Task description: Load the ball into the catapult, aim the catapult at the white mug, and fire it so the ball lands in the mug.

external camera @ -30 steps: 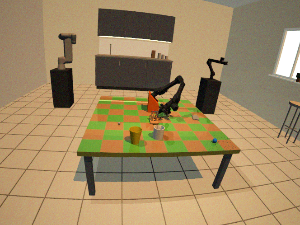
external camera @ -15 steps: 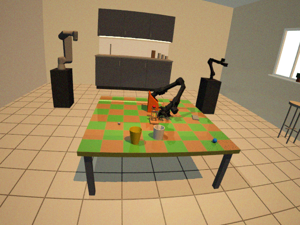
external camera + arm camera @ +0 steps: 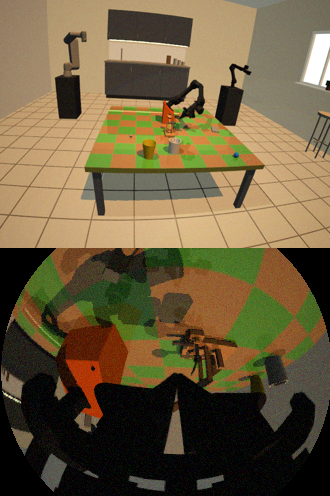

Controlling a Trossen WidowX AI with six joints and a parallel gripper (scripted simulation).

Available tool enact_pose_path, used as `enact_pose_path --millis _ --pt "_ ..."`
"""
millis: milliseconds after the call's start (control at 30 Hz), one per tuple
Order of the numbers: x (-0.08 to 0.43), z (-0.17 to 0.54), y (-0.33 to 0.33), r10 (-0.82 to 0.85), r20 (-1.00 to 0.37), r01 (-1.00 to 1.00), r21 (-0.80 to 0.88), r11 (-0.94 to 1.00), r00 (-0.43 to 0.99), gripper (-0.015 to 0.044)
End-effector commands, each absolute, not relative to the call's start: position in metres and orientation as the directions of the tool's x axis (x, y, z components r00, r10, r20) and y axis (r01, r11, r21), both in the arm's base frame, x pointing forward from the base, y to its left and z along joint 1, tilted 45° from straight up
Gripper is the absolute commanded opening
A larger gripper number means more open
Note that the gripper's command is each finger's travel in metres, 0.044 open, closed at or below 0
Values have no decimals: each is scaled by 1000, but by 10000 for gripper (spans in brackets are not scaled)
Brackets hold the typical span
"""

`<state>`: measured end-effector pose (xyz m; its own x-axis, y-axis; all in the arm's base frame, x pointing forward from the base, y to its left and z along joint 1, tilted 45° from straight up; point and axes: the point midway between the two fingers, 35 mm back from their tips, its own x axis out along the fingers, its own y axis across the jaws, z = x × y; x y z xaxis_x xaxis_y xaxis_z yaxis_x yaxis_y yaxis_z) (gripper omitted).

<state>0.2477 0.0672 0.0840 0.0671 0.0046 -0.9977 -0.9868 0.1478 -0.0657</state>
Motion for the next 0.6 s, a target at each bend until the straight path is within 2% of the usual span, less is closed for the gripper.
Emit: enact_pose_path --millis 0,467,500,567 --pt "252 79 69 9 -998 -984 -59 166 62 53" --pt "331 92 52 134 -981 -837 -48 545 143 420" --pt "337 93 49 142 -978 -821 -44 570 152 440" --pt "349 94 45 158 -973 -787 -36 616 169 440"
